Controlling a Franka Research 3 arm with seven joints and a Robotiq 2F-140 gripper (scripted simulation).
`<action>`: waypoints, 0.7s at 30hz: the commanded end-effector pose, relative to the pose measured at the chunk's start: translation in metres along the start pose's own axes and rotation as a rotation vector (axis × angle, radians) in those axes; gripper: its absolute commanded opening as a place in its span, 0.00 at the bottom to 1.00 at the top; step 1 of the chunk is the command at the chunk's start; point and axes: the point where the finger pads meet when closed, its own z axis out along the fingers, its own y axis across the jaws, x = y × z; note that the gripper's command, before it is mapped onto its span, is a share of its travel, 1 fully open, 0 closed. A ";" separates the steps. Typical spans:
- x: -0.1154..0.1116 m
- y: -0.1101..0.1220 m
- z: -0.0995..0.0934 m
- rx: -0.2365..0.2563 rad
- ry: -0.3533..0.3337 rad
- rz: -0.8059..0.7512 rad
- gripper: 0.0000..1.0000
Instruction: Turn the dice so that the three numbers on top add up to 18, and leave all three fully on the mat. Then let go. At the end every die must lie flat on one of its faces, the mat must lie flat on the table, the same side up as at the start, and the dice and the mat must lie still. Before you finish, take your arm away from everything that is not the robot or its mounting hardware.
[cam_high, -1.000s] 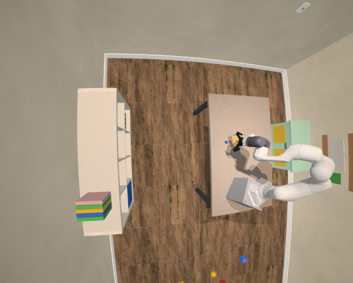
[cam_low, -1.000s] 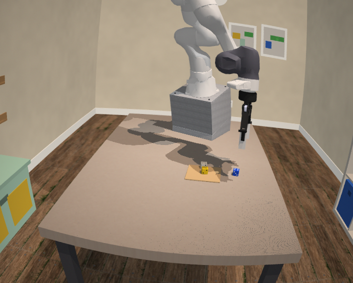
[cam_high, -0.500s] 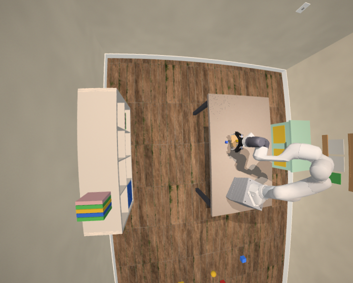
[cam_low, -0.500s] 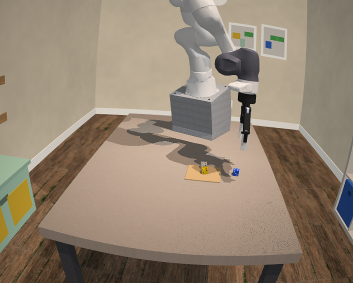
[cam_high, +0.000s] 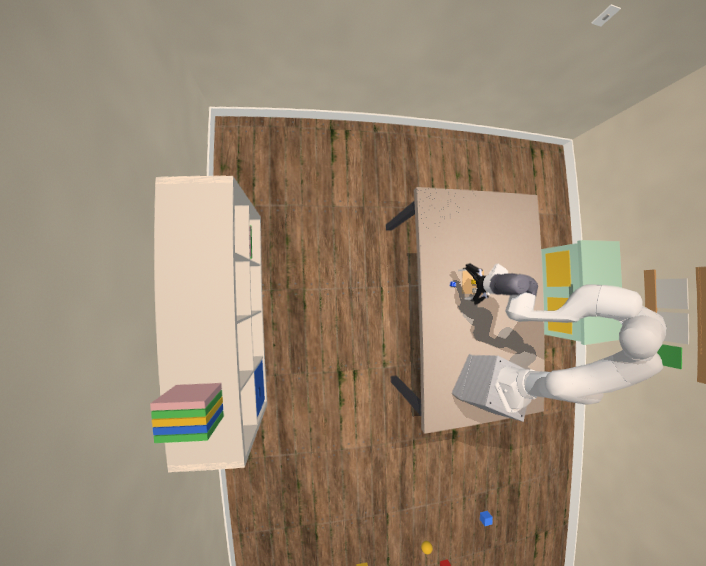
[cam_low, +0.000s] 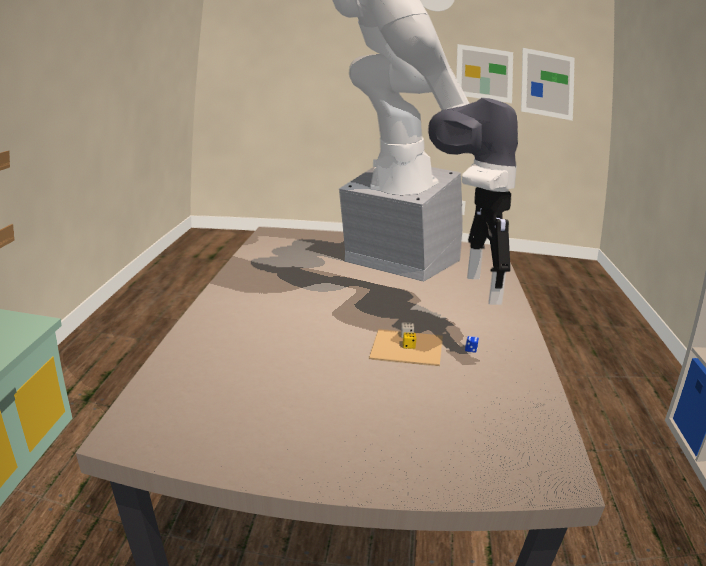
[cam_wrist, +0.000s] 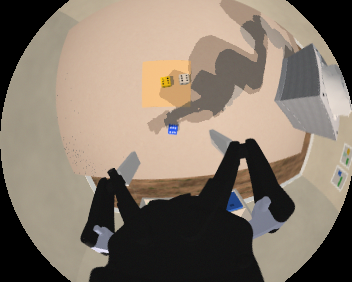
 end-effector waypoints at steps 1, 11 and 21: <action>0.002 0.000 0.002 -0.018 -0.004 -0.173 1.00; 0.003 0.001 0.006 -0.018 -0.005 -0.337 1.00; 0.004 0.001 0.010 -0.018 -0.007 -0.503 1.00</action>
